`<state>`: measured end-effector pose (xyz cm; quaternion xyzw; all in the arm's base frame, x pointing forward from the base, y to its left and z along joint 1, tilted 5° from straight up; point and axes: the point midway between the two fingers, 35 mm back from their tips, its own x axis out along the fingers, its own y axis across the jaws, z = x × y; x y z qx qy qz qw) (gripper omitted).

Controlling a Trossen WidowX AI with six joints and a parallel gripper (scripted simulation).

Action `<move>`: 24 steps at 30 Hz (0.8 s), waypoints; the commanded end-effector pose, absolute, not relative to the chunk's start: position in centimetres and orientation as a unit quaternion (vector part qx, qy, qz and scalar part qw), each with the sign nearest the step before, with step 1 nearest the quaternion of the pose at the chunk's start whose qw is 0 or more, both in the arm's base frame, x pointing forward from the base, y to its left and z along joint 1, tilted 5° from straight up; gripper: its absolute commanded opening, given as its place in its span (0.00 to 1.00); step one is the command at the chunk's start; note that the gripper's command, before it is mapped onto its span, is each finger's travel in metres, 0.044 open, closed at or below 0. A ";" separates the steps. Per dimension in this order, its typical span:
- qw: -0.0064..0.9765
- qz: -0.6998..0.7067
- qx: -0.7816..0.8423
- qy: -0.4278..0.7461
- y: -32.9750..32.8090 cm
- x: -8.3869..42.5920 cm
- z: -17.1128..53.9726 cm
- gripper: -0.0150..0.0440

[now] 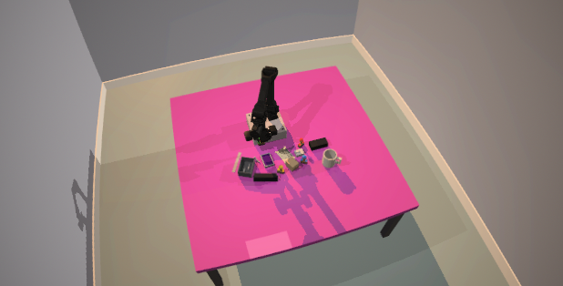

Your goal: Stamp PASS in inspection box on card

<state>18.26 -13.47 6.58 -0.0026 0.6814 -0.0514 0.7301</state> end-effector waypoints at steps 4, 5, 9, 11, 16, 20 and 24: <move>0.731 -0.056 -0.003 0.681 -13.6 18.3 7.1 0.25; 0.731 -0.056 -0.003 0.681 -13.6 18.3 7.2 0.25; 0.731 -0.056 -0.003 0.681 -13.5 18.3 7.3 0.25; 0.731 -0.056 -0.003 0.680 -13.6 19.0 7.5 0.25; 0.732 -0.056 -0.003 0.679 -13.6 21.7 7.9 0.25; 0.732 -0.055 -0.003 0.679 -13.3 23.9 8.0 0.25; 0.733 -0.055 -0.002 0.678 -12.9 26.2 8.1 0.25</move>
